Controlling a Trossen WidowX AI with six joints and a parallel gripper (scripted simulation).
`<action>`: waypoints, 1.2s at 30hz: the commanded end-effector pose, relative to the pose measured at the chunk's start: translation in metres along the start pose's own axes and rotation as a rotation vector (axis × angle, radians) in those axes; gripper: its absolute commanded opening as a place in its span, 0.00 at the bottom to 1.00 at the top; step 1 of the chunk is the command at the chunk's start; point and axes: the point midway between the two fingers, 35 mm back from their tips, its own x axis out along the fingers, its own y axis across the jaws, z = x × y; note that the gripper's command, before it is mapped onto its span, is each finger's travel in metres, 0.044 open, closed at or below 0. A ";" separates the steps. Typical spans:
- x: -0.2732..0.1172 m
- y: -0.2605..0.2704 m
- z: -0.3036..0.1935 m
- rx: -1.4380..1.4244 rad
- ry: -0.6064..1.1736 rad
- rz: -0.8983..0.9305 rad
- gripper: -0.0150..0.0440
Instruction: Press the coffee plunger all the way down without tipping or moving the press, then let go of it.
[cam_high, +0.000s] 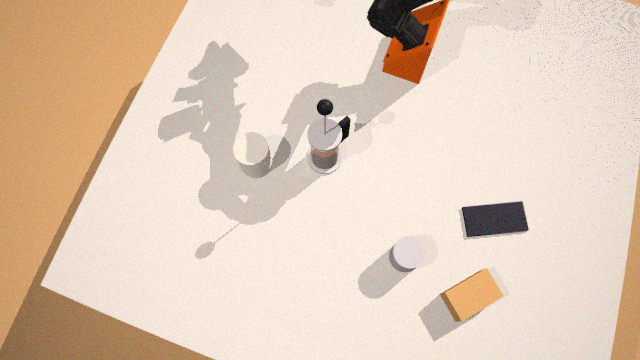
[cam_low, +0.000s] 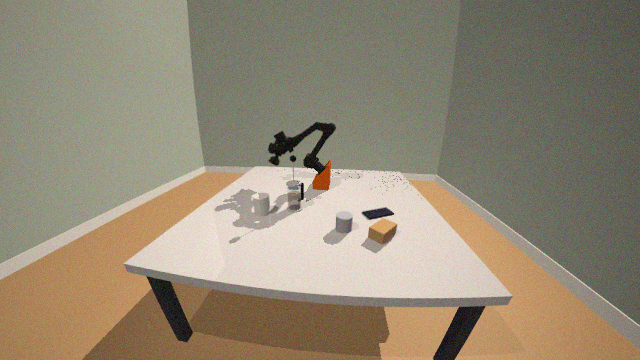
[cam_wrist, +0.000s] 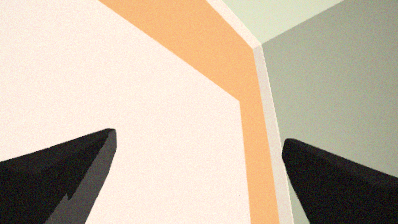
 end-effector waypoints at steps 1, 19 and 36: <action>0.000 0.000 0.000 0.001 -0.001 0.002 0.98; 0.007 0.093 0.072 0.105 -0.167 0.288 1.00; -0.120 0.202 0.162 0.255 -0.313 0.715 1.00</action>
